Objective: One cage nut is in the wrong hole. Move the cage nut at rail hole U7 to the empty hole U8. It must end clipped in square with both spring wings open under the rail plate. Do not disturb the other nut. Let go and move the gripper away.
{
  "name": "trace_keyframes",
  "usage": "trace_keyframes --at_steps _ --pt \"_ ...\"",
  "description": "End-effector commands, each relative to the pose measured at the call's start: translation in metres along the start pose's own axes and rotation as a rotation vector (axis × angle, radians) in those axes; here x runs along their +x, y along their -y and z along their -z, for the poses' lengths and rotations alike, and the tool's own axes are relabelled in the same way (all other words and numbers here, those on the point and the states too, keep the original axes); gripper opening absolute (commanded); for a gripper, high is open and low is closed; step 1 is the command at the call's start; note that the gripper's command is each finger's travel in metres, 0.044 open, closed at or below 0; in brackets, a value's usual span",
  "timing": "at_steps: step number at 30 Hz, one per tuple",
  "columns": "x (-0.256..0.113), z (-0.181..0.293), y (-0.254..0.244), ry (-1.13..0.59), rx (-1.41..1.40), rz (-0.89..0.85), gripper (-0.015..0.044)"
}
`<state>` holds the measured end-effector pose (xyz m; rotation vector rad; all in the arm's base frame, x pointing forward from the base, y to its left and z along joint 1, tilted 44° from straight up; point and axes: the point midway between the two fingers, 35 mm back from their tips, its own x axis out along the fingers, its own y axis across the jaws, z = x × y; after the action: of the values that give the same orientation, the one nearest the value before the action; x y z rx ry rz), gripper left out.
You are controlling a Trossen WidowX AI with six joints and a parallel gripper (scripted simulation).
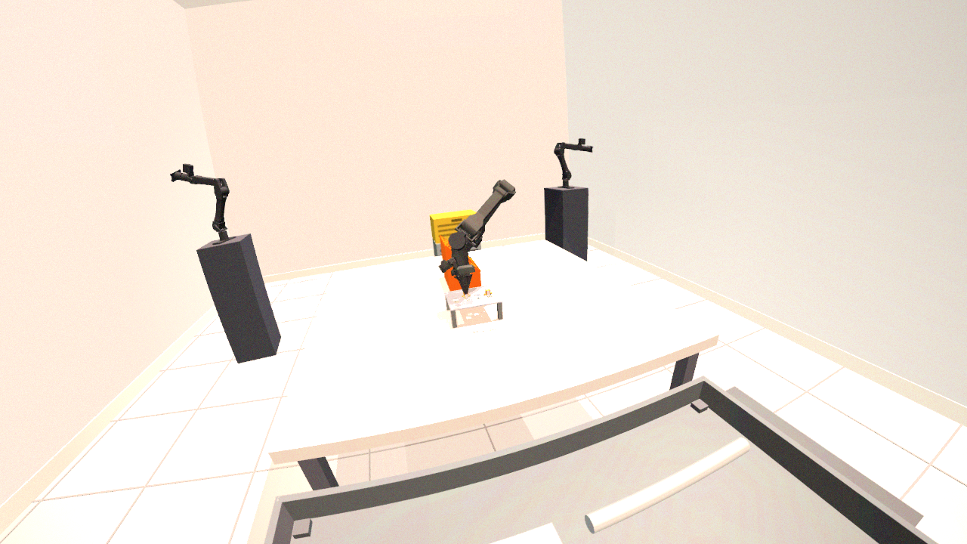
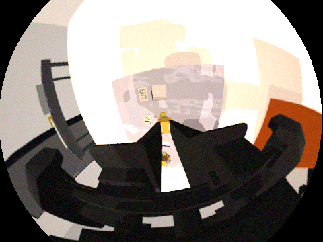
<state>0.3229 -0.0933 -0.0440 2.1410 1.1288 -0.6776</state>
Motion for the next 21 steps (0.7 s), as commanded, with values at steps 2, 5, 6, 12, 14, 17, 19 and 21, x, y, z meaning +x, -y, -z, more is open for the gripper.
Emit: trace_keyframes --at_steps 2,5,6,12,14,17,19,21 --pt "0.0004 0.0003 0.0022 -0.004 0.008 -0.004 0.0028" --pt "0.0004 0.0002 0.0025 -0.004 0.008 -0.009 0.0028" --pt "0.0004 0.0002 0.0026 -0.004 0.008 -0.01 0.0028" --pt "0.0004 0.0001 0.0028 -0.004 0.008 -0.016 0.0028" --pt "0.0004 0.0001 0.003 -0.004 0.008 -0.02 0.0028" --pt "0.0004 0.0001 0.0031 -0.004 0.008 -0.022 0.0028" --pt "0.0004 0.0001 0.0032 -0.003 0.008 -0.025 0.0028" --pt "0.0004 0.0 0.0033 -0.003 0.008 -0.028 0.0028"
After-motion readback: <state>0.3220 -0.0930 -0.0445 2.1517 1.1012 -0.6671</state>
